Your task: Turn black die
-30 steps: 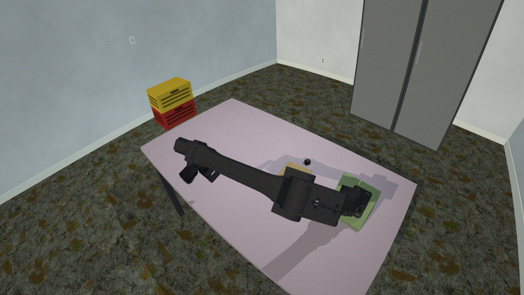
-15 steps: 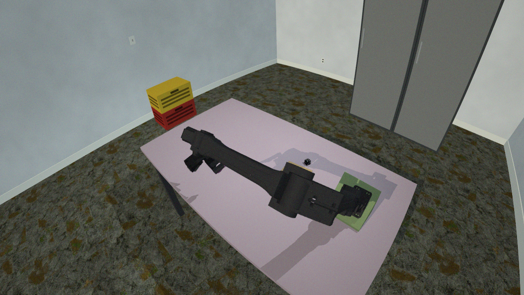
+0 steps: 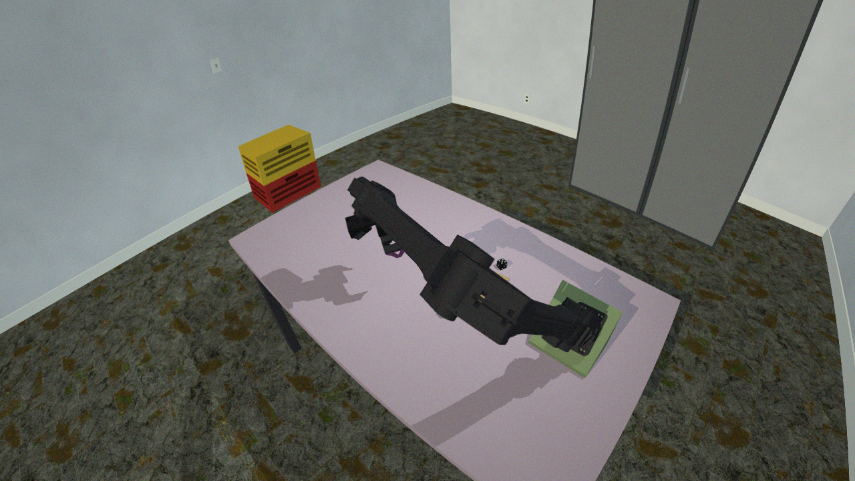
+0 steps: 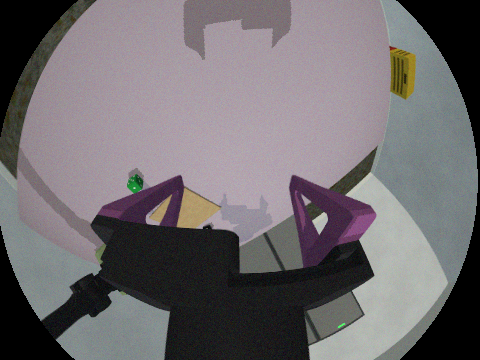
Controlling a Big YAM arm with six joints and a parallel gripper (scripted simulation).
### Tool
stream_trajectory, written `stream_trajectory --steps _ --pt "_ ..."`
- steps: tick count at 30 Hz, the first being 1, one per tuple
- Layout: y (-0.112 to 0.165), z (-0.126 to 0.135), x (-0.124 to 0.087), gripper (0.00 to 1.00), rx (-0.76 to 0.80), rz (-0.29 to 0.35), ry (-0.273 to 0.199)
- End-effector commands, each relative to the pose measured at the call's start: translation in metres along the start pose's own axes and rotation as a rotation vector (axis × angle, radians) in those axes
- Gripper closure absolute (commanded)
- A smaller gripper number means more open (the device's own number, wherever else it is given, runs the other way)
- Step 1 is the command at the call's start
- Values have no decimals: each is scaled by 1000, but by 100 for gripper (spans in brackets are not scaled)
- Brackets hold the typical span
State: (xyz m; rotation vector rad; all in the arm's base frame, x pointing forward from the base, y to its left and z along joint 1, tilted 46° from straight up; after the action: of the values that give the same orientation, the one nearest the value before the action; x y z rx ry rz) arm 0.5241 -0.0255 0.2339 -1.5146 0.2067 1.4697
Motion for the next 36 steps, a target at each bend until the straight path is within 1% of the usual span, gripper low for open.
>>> stream_trajectory --steps 1,3,4,5,7,9,10,11,13,17,18,19,21,22,23,24,26,27,28,34,35,36 --pt "40 -24 3 0 183 30 -23" --pt "57 -33 7 0 253 43 -36" --pt "60 -34 7 0 261 45 -37" --pt "74 -41 10 0 321 55 -48" --pt "92 -48 14 0 391 68 -61" --pt "92 -48 14 0 391 68 -61" --pt "96 -49 15 0 408 70 -64" --pt "122 -58 19 0 509 87 -84" --pt "134 -61 21 0 555 94 -93" --pt "170 -70 27 0 698 115 -123" --pt "170 -70 27 0 699 115 -123" --pt "186 -72 29 0 763 124 -138" --pt "204 -74 32 0 833 134 -154" --pt "204 -74 32 0 835 134 -154" --pt "221 -76 34 0 901 143 -170" --pt "229 -76 35 0 935 147 -178" --pt "229 -76 35 0 935 147 -178" --pt "236 -76 36 0 962 150 -185" --pt "258 -76 39 0 1054 162 -209" --pt "303 -72 45 0 1245 184 -263" --pt "305 -71 46 0 1255 185 -266" --pt "318 -69 47 0 1312 191 -284"
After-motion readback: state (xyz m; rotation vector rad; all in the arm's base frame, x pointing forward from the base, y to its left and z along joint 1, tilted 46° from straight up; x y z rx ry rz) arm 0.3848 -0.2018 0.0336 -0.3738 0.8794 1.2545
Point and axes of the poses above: the point where the finger pads meet when closed, its own x axis out along the fingers, its own z axis across the jaws, y = z × x, the point moved 8 cm from there along -x, back along the fingers, and after that the axes turned 13 degrees about x, right-handed, at the moved point
